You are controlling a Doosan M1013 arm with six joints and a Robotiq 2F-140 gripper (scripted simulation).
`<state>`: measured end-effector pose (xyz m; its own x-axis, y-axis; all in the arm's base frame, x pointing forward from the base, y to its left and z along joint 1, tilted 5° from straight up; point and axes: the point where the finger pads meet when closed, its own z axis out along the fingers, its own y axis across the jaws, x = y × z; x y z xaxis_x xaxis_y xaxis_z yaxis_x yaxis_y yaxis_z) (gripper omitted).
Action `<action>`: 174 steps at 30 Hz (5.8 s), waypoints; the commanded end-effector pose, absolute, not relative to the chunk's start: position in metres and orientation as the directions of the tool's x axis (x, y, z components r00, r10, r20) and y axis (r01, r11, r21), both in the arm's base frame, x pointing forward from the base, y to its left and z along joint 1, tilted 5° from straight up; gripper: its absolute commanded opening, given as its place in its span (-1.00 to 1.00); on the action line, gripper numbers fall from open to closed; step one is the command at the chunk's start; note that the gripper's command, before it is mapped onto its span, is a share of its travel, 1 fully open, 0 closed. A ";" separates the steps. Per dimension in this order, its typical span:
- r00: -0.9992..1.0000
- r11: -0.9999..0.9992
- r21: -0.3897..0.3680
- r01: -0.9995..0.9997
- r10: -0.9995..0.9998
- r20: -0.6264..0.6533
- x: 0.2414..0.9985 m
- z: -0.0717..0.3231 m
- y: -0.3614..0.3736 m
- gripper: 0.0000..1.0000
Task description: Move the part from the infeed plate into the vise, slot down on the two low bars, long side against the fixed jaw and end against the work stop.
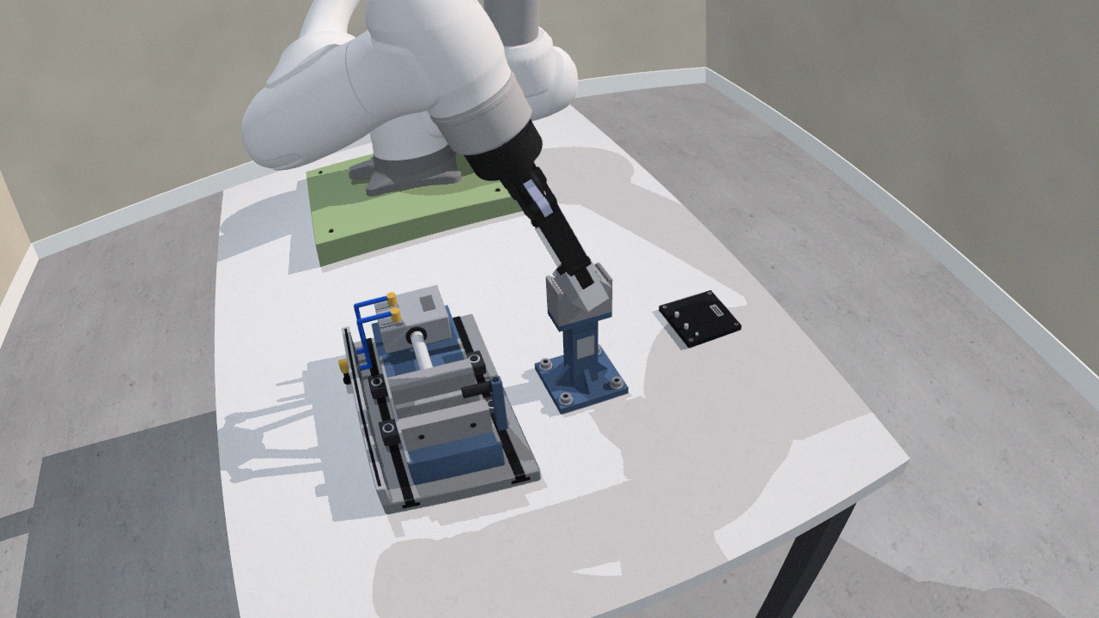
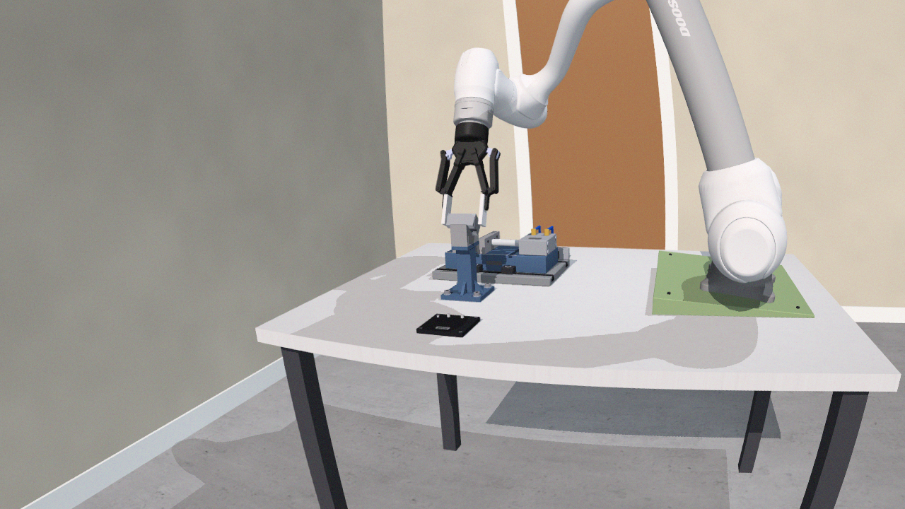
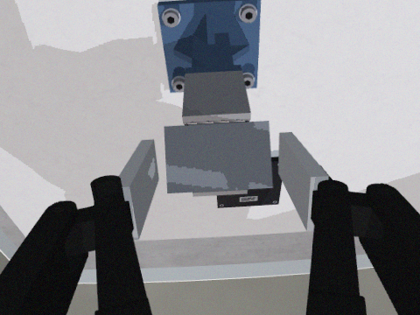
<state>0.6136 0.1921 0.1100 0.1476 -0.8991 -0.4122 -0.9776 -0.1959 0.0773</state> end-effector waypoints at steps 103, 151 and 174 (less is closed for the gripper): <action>0.080 -0.196 0.077 -0.977 -0.682 -0.727 0.615 0.104 0.184 0.02; 0.080 -0.196 0.077 -0.977 -0.682 -0.727 0.615 0.104 0.184 -1.00; 0.080 -0.196 0.077 -0.977 -0.682 -0.727 0.615 0.105 0.184 -1.00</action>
<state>0.6147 0.1841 0.1047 0.0795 -0.6818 -0.7272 -0.9775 -0.1964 0.0772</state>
